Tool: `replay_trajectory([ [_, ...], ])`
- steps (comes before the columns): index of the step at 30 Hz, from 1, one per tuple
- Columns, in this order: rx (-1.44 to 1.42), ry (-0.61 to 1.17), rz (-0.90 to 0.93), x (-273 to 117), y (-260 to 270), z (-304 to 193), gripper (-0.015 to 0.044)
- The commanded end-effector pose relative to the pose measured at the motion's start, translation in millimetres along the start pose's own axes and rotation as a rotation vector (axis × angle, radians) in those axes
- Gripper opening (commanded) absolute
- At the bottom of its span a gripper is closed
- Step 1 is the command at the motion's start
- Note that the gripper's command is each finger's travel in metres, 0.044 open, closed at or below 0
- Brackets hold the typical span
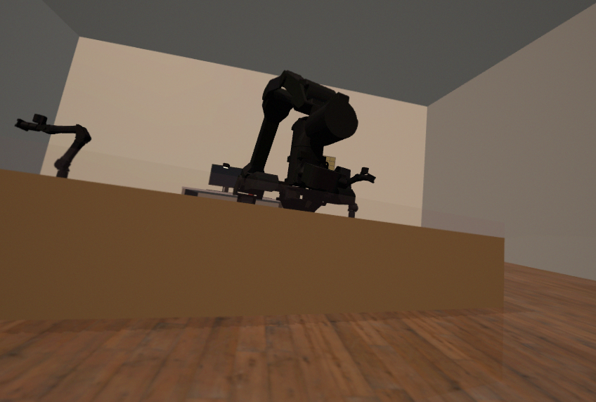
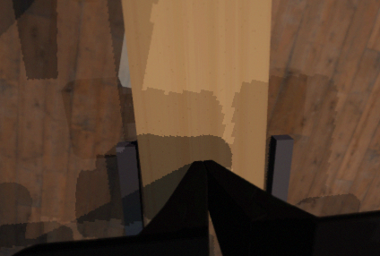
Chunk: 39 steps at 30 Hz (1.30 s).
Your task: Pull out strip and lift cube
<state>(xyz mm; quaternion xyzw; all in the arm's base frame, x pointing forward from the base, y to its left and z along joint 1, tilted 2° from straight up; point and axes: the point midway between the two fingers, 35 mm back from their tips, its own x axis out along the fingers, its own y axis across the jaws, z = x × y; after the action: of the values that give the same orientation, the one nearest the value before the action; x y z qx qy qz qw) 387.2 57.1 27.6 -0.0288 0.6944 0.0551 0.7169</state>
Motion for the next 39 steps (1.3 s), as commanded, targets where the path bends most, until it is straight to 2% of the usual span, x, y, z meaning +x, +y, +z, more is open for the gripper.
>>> replay_trajectory([
  [1,0.001,0.000,-0.003,0.8,-0.5,0.2,0.0000],
  [39,0.001,0.000,-0.003,4.6,-0.4,0.5,0.0000],
])
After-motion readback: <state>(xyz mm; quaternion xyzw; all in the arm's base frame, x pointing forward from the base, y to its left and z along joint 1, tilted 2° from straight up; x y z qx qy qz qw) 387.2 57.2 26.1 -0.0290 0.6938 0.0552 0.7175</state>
